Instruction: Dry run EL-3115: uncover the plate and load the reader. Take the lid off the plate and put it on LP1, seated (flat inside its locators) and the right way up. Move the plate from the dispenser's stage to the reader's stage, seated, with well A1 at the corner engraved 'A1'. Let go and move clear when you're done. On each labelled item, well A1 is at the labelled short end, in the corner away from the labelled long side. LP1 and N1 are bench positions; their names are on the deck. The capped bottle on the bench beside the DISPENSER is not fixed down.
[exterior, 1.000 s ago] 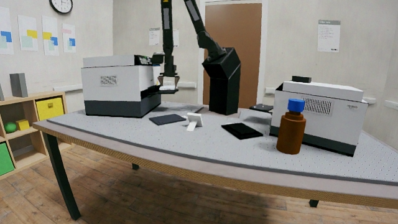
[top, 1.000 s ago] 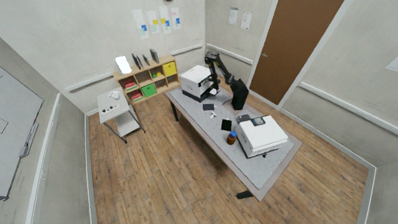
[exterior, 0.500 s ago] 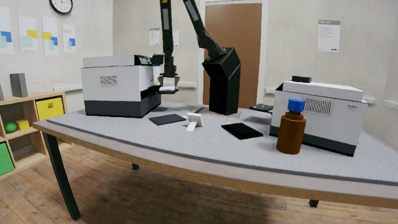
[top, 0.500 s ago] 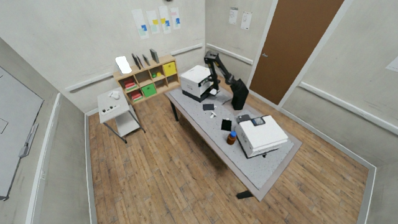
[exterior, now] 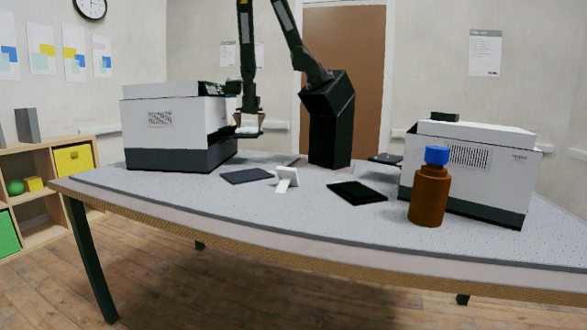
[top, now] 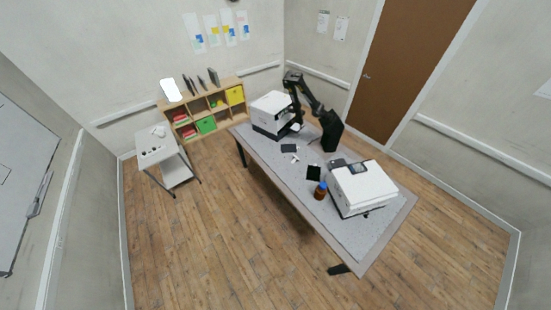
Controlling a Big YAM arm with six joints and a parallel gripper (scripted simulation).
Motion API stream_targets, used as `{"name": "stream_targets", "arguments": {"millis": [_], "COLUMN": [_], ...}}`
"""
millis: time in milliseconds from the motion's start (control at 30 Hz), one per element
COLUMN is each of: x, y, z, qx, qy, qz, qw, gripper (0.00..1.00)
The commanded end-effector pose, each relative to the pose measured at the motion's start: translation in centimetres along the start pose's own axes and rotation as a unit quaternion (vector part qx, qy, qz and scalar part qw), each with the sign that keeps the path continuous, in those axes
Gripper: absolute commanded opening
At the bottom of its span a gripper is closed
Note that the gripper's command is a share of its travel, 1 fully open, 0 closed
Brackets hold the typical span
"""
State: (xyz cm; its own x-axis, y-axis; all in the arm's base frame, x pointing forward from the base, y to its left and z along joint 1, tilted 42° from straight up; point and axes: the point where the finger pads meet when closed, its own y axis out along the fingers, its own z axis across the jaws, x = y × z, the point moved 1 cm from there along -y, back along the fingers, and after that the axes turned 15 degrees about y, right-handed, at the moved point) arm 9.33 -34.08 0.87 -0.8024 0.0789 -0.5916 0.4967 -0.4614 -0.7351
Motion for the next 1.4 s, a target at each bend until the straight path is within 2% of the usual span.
{"name": "stream_targets", "arguments": {"millis": [0,1367], "x": [0.18,-0.34], "y": [-0.26,0.48], "z": [0.06,0.18], "qx": [0.003,0.002], "qy": [0.008,-0.001], "qz": [-0.003,0.002], "qw": [1.000,1.000], "gripper": [0.86,0.86]}}
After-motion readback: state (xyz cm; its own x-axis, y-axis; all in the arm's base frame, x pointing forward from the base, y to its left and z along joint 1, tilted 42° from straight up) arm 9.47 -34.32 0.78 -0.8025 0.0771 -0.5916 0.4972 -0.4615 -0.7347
